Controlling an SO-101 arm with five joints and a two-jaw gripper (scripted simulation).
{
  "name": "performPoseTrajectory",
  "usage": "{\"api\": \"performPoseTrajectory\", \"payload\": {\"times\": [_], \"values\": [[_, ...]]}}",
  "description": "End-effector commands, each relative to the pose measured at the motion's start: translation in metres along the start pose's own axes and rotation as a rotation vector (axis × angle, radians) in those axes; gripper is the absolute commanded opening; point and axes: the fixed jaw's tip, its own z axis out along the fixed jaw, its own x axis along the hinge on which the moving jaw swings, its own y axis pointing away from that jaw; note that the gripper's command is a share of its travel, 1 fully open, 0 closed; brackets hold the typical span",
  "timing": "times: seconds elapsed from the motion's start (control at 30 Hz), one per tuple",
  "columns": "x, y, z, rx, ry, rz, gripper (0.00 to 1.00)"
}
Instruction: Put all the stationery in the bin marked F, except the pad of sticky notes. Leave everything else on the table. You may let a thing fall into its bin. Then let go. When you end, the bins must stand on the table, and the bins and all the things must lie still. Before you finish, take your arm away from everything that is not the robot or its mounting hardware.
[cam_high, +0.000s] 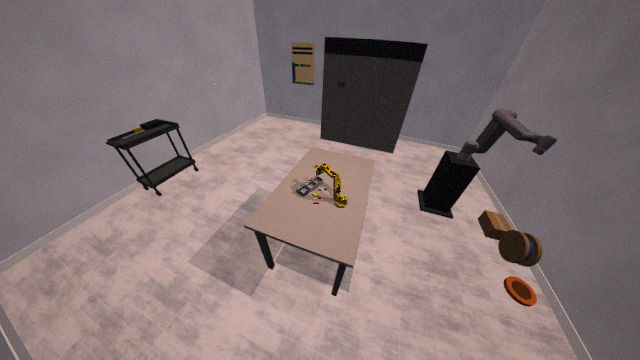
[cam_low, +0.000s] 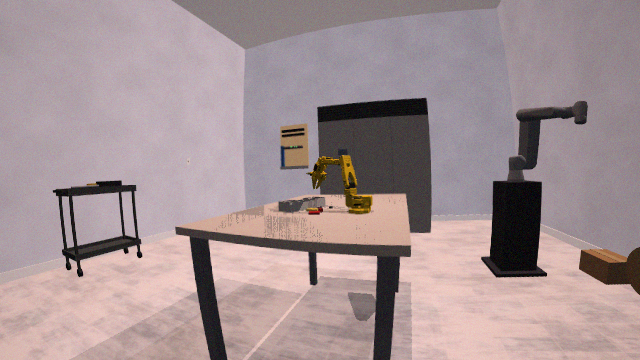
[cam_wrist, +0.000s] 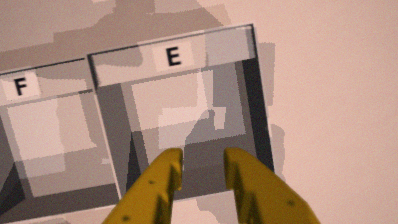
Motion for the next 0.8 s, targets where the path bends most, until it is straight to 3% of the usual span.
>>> {"api": "performPoseTrajectory", "payload": {"times": [0.0,0.77], "values": [[-0.0071,-0.0017,-0.0076,0.003,-0.096,0.015,0.07],[-0.0056,-0.0016,-0.0093,0.004,-0.112,0.015,0.07]]}}
